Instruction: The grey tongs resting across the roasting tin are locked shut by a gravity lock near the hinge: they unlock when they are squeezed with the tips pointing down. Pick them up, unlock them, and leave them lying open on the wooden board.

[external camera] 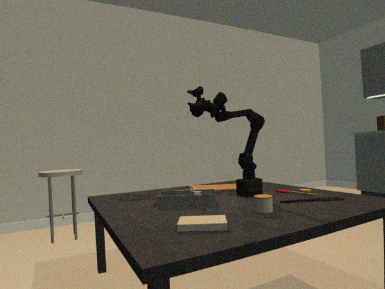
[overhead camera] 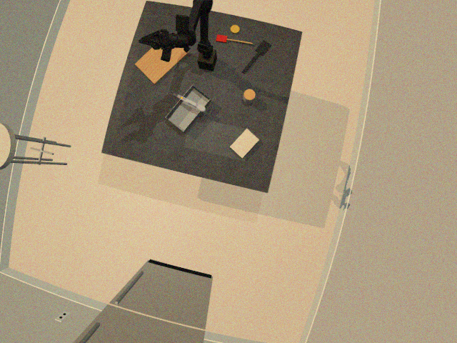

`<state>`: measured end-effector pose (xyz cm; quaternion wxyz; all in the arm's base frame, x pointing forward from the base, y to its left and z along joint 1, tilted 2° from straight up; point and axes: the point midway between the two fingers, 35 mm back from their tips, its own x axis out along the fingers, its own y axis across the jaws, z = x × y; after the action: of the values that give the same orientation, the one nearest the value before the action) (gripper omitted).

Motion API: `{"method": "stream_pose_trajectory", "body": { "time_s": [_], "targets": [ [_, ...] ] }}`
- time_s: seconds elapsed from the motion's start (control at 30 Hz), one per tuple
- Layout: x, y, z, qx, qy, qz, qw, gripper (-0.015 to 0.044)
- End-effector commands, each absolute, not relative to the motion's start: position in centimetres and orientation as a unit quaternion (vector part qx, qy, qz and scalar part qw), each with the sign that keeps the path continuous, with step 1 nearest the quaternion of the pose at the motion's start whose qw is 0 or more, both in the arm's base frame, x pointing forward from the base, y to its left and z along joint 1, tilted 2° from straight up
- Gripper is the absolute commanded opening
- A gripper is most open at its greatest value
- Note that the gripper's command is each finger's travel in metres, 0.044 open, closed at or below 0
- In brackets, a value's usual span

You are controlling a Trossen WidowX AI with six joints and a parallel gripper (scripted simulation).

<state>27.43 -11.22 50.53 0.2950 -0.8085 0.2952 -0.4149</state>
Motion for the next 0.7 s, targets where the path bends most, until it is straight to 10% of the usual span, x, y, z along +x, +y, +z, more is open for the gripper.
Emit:
{"method": "stream_pose_trajectory", "body": {
  "time_s": [0.0, 0.17, 0.67],
  "targets": [
    [27.6, -11.2, 50.4, -0.808, 0.292, -0.415, 0.3, 0.0374],
    [29.8, -10.9, 48.2, -0.784, 0.232, -0.407, 0.408, 0.026],
    [36.0, -9.6, 38.5, -0.561, 0.104, -0.318, 0.757, 0.026]
  ]
}}
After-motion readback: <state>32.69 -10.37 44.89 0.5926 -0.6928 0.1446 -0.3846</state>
